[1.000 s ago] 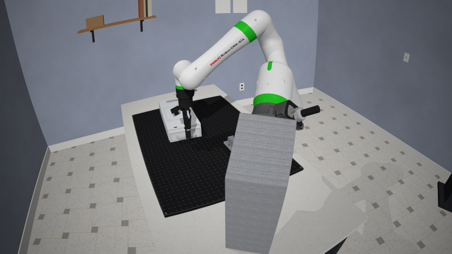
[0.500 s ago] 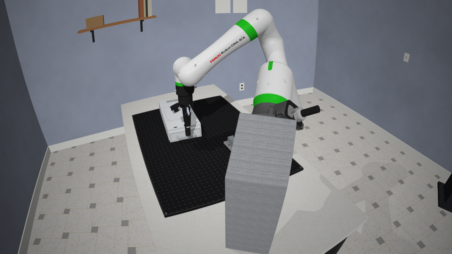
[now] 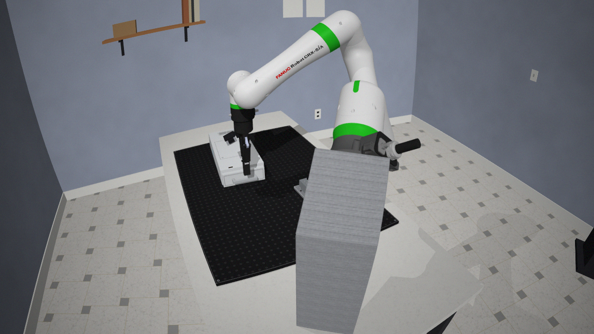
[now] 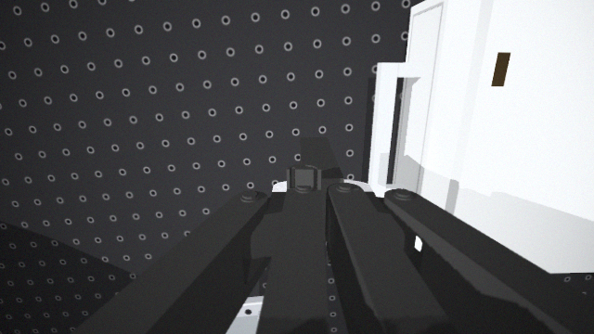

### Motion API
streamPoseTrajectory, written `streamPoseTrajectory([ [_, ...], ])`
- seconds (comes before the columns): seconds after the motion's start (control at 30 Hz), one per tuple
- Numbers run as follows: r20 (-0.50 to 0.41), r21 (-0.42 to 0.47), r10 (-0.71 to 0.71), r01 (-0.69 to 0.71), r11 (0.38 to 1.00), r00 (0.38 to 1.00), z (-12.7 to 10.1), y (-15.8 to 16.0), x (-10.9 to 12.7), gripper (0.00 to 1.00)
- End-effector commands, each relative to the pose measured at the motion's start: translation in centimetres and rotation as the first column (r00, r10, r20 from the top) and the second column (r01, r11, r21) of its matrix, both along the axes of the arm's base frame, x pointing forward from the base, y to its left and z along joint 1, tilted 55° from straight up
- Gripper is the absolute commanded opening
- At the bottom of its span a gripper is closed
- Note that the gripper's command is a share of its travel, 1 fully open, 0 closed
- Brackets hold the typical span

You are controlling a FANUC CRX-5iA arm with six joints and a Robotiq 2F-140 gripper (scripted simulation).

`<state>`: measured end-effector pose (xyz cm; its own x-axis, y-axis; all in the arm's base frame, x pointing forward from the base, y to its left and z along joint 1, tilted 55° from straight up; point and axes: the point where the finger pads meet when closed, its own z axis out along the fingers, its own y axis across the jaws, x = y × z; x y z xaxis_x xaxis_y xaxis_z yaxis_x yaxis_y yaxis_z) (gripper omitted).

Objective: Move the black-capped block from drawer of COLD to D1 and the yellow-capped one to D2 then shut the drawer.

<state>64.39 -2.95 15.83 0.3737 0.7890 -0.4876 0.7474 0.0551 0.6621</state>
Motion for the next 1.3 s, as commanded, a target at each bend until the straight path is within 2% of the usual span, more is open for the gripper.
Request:
streamPoseTrajectory([
  [0.0,0.001,0.000,0.001,-0.001,1.000,1.000,0.3,0.3,-0.2,0.10],
  [0.53,0.001,0.000,0.001,-0.001,1.000,1.000,1.3,1.4,-1.2,0.10],
  [1.13,0.001,0.000,0.001,-0.001,1.000,1.000,1.3,1.5,-1.2,0.10],
  [1.17,0.001,0.000,0.001,-0.001,1.000,1.000,1.2,1.5,-1.6,0.35],
  [1.27,0.001,0.000,0.001,-0.001,1.000,1.000,0.7,1.8,-2.7,0.35],
])
